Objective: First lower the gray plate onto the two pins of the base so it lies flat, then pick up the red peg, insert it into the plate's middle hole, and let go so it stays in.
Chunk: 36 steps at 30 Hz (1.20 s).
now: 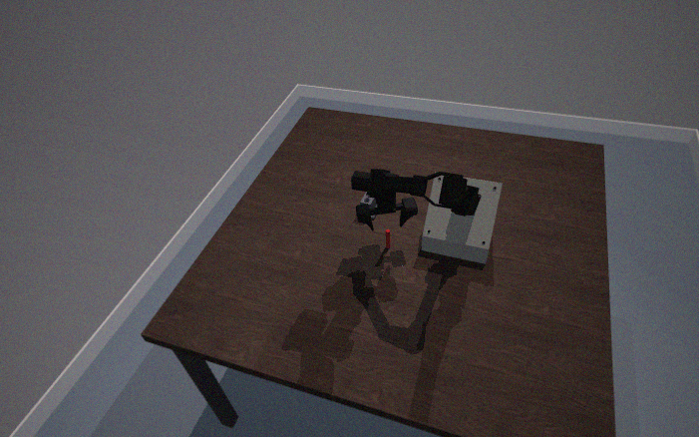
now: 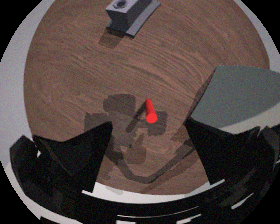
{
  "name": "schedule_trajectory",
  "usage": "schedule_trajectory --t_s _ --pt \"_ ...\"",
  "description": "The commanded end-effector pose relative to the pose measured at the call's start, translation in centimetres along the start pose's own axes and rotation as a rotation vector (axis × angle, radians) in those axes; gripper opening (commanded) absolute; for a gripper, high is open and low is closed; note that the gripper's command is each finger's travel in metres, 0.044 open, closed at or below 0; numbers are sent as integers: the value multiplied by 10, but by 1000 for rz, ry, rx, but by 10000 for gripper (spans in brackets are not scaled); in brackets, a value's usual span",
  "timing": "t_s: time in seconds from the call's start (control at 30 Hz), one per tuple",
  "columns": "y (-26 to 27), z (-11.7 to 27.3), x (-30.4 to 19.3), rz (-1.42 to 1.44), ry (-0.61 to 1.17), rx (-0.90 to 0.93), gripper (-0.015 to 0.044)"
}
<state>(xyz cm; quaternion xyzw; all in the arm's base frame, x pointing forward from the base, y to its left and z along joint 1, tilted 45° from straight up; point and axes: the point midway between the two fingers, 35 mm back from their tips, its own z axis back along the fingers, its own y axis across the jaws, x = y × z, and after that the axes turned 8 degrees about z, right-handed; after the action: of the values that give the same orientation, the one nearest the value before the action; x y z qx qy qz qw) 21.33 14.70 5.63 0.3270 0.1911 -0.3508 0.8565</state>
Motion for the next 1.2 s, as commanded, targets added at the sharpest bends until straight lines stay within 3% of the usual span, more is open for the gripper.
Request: schedule_trajectory --t_s 0.0,1.0,1.17 --pt "-3 -8 0 -12 8 -8 440" --pt "-4 -53 -1 -13 11 -6 440" --pt "-4 -53 -1 -13 11 -6 309"
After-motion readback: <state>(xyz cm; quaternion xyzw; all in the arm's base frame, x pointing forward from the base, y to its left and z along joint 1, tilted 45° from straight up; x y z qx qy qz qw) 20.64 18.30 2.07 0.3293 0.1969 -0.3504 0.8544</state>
